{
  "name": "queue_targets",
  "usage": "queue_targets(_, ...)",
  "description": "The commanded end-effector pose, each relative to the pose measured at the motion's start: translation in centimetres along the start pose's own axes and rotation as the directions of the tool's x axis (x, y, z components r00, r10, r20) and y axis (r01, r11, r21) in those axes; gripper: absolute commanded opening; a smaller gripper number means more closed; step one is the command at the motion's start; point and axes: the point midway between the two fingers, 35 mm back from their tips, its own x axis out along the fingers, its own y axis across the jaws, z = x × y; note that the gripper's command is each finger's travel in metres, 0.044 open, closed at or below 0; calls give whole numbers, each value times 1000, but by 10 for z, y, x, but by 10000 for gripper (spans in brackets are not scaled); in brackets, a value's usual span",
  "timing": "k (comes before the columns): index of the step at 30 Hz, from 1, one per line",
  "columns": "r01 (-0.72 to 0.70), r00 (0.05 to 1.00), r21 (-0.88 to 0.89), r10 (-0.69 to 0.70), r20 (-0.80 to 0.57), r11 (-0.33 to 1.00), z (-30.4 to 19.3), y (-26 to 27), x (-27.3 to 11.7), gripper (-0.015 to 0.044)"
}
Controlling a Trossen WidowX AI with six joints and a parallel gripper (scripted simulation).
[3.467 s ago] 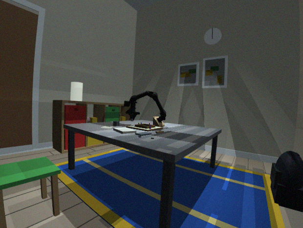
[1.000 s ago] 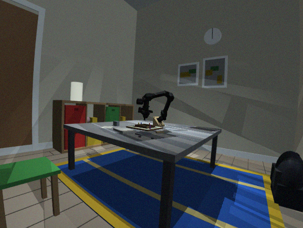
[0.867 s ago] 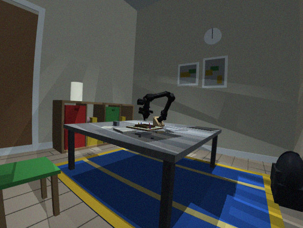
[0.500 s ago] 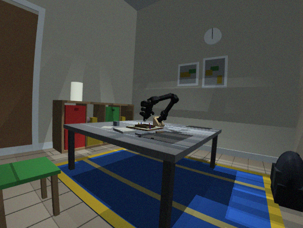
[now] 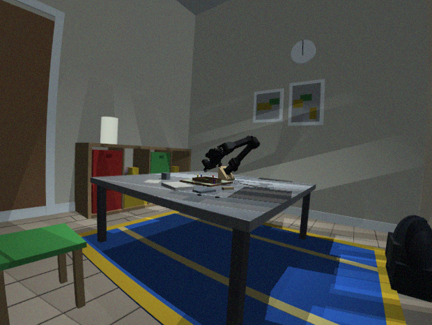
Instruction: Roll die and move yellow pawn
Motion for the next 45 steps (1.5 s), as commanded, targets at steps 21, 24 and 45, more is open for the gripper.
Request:
queue_targets(21,-21,1000,5,21,16,1000,2,8,-34,105)
queue_targets(24,-21,1000,5,21,16,1000,2,8,-34,184)
queue_targets(45,-25,676,30,39,-736,999,21,7,-19,440)
